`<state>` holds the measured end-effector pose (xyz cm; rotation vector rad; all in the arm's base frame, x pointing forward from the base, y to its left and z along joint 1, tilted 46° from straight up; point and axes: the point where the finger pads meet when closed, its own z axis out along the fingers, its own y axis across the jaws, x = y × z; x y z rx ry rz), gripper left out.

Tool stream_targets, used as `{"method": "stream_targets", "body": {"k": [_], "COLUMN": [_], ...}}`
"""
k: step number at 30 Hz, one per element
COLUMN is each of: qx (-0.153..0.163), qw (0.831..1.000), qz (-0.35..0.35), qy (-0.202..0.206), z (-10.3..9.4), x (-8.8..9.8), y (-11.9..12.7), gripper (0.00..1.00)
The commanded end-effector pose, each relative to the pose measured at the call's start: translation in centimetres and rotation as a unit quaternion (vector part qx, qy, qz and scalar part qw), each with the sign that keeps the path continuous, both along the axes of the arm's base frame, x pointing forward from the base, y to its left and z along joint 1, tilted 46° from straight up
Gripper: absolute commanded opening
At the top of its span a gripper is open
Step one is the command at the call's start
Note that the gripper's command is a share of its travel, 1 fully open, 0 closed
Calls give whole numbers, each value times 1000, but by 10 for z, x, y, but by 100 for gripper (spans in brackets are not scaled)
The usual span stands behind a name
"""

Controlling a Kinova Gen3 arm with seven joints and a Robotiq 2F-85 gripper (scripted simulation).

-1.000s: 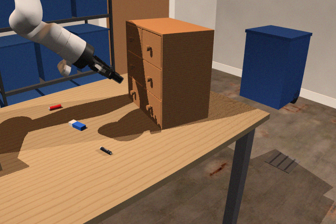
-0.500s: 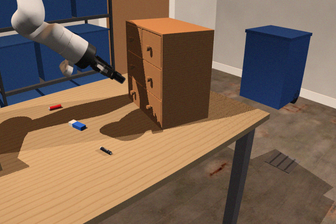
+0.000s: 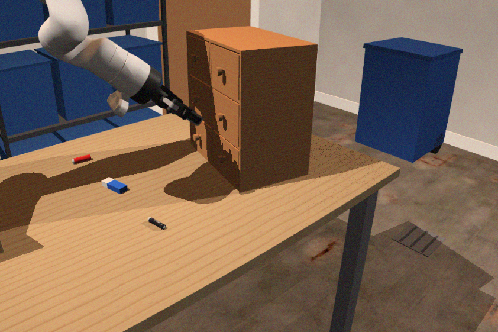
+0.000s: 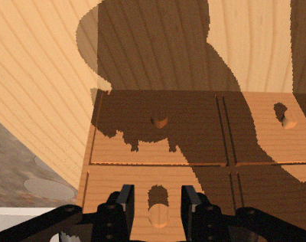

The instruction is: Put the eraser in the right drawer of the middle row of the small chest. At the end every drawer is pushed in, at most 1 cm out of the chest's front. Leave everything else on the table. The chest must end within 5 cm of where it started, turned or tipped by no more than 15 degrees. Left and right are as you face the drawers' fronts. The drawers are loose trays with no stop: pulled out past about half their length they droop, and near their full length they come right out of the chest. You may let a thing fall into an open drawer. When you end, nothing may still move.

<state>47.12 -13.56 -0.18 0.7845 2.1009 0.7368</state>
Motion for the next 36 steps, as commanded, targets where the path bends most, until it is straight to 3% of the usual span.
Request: {"method": "stream_targets", "body": {"k": [1,9,36], "qx": [-1,-1,-1], "qw": [1000,1000,1000], "qz": [3,3,3], "qy": [-2,-2,-2], "z": [-3,-7,-7], "x": [9,21,22], "y": [1,1,1], "gripper": [33,33,33]}}
